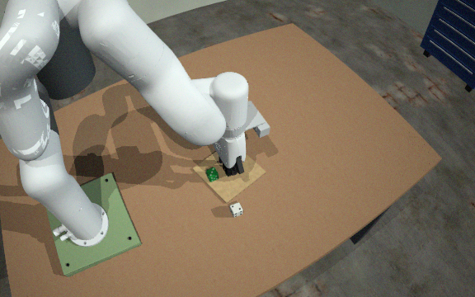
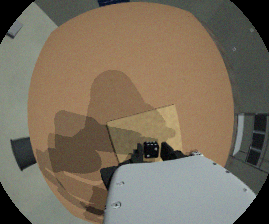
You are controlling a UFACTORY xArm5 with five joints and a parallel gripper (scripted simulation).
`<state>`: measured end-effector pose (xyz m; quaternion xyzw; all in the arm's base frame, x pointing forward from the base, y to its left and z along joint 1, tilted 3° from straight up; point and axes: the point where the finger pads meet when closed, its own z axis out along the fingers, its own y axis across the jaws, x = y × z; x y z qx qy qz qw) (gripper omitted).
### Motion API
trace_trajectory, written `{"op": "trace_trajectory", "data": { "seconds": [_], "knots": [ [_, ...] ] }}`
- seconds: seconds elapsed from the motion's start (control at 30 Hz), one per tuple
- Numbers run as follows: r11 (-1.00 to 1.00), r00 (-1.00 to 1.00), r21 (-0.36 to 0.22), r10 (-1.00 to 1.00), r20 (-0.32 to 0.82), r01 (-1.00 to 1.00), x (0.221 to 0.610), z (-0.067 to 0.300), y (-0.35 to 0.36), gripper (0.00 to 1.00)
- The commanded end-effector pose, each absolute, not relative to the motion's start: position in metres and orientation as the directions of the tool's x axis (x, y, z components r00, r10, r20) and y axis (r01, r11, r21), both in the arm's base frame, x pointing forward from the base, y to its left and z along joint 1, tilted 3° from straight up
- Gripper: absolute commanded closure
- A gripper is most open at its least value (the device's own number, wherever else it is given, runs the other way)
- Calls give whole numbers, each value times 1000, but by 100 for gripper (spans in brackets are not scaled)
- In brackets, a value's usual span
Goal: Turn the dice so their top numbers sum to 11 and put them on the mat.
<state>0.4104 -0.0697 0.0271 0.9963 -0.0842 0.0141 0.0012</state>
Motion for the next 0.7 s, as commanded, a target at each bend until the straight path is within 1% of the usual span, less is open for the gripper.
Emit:
{"op": "trace_trajectory", "data": {
  "seconds": [0.0, 0.2, 0.27, 0.47, 0.63, 0.67],
  "knots": [
    [-986, 985, 0, -168, 33, -168, 411, 51, -69, 58],
    [-986, 985, 0, -168, 33, -168, 411, 83, -68, 58],
    [-986, 985, 0, -168, 33, -168, 411, 83, -68, 58],
    [-986, 985, 0, -168, 33, -168, 410, 103, -67, 58],
    [-986, 985, 0, -168, 33, -168, 410, 107, -67, 58],
    [-986, 985, 0, -168, 33, -168, 410, 107, -67, 0]
  ]
}}
